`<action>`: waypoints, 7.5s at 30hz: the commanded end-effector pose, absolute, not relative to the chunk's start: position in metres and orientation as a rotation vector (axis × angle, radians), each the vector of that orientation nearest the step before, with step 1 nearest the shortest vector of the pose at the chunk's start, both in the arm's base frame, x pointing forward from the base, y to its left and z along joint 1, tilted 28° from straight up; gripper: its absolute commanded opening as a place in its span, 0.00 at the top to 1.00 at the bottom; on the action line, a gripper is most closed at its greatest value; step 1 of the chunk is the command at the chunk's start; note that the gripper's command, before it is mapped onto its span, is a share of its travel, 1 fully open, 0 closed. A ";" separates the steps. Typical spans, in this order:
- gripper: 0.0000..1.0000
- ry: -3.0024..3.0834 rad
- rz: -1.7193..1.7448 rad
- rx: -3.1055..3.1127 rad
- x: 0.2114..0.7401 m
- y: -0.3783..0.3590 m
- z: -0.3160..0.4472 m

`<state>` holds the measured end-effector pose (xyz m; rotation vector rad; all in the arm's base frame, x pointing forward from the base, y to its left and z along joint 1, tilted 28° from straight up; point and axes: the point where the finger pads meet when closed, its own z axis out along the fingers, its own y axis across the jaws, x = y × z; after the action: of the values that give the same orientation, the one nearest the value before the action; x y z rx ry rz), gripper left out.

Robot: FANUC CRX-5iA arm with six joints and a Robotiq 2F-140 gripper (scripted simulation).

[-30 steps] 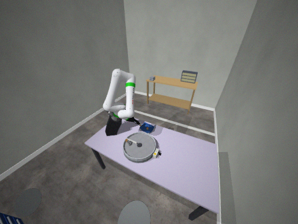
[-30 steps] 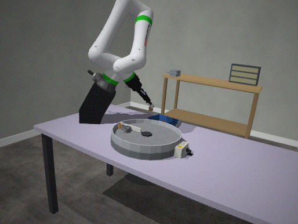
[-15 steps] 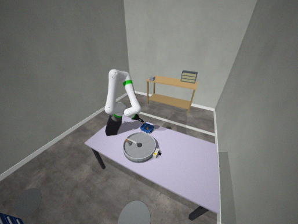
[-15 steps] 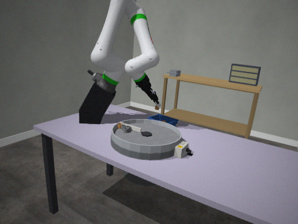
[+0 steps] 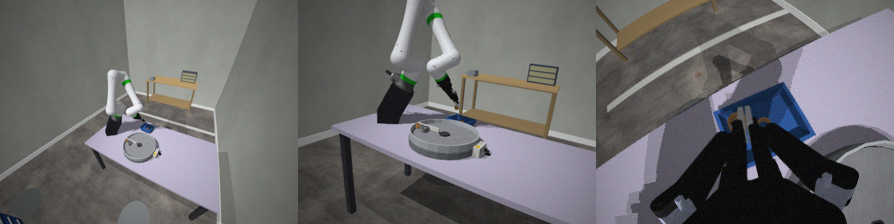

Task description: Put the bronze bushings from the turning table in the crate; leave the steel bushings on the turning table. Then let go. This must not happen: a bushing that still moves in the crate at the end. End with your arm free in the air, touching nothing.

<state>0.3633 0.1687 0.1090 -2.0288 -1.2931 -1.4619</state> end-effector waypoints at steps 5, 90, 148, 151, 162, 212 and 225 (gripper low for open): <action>1.00 -1.293 -1.462 -2.029 0.363 0.169 0.109; 1.00 -1.293 -1.461 -2.030 0.388 0.182 0.057; 1.00 -1.293 -1.461 -2.030 0.405 0.191 0.020; 1.00 -1.293 -1.461 -2.030 0.405 0.191 0.020; 1.00 -1.293 -1.461 -2.030 0.405 0.191 0.020; 1.00 -1.293 -1.461 -2.030 0.407 0.193 0.015; 1.00 -1.293 -1.461 -2.030 0.407 0.193 0.015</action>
<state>0.4072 0.1929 0.0149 -2.0295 -1.2935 -1.4605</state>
